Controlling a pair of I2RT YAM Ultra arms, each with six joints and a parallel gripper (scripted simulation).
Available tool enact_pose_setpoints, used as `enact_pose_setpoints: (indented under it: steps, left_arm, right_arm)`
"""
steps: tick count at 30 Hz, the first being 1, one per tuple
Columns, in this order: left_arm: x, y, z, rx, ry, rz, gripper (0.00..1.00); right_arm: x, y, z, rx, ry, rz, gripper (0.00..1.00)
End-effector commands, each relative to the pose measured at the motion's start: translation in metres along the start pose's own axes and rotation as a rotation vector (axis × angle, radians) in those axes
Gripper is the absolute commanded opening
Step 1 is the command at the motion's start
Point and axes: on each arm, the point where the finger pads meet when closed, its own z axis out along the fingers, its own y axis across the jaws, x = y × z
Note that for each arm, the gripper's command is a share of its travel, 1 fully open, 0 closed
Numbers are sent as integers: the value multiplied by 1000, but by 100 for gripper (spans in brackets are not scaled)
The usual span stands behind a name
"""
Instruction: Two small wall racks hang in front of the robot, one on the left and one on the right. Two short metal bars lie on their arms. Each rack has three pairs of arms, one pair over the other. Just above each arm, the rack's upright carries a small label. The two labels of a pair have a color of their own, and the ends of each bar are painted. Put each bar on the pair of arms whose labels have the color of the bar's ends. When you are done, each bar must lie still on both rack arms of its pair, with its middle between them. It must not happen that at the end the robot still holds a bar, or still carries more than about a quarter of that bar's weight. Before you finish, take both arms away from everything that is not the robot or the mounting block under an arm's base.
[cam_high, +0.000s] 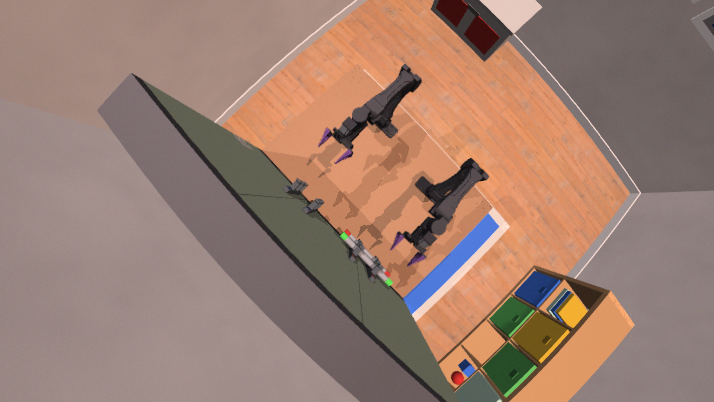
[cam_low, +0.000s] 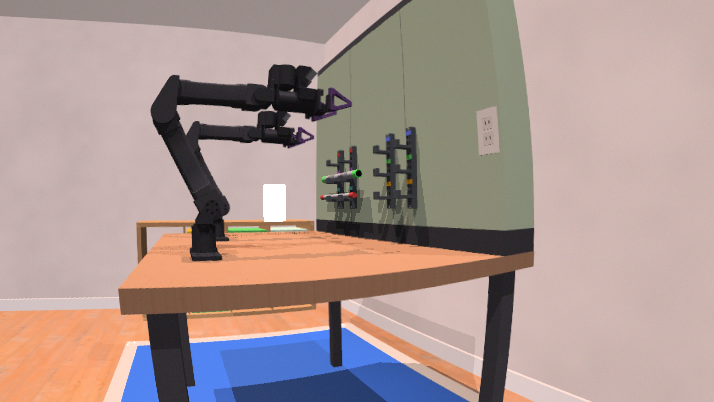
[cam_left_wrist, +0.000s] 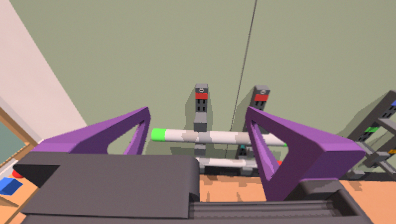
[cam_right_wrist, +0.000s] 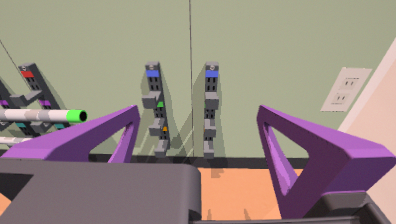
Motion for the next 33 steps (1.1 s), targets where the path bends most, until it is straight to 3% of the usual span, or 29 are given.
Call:
enact_pose_setpoints:
  steps: [1, 17, 33]
  left_arm:
    - [-5, 0, -1, 0, -13, 0, 100]
    - [-5, 0, -1, 0, -13, 0, 100]
    - [19, -7, 0, 4, -6, 183, 100]
  right_arm:
    - [-5, 0, -1, 0, -13, 0, 100]
    - [-5, 0, -1, 0, -13, 0, 100]
    - [19, 4, 10, 3, 1, -183, 100]
